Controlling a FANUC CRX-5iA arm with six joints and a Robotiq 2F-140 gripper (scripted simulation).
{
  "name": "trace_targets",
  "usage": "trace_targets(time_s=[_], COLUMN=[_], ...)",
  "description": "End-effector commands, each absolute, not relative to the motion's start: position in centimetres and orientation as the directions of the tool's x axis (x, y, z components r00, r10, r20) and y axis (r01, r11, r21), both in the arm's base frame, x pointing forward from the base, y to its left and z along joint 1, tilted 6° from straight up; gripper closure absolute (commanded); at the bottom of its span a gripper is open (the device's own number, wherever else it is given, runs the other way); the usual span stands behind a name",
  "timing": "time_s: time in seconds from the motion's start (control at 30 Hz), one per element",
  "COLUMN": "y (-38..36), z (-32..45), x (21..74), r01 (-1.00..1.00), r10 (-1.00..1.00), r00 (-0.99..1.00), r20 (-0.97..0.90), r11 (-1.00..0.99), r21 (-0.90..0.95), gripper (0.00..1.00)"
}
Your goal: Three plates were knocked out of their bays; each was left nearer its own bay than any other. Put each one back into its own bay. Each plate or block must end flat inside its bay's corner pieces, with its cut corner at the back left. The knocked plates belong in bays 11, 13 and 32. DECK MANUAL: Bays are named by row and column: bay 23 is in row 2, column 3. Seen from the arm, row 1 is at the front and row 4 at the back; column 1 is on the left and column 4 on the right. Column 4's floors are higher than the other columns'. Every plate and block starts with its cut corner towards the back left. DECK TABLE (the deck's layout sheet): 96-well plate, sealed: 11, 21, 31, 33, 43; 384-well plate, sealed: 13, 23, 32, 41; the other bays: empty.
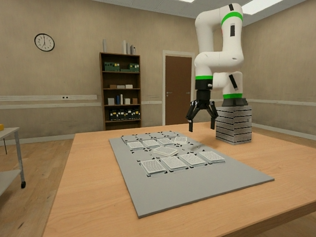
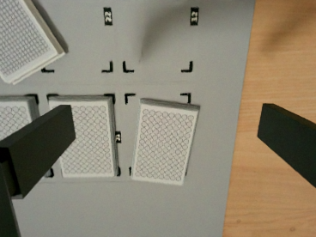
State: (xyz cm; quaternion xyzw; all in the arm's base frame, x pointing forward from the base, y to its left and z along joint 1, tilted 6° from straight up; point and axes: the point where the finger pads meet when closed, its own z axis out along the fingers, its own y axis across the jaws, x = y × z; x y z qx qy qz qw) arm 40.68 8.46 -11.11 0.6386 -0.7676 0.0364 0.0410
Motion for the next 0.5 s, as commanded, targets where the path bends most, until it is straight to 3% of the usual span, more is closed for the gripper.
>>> trace_targets(time_s=[0.0, 0.47], y=[6.9, 2.2], z=[-10.9, -10.3], x=[40.5, 39.6], r01=[-0.983, -0.983], r10=[-0.978, -0.978], r00=[-0.181, -0.181], r20=[0.108, 0.108], r11=[0.181, 0.181], r21=[-0.005, -0.005], gripper=[0.00, 0.00])
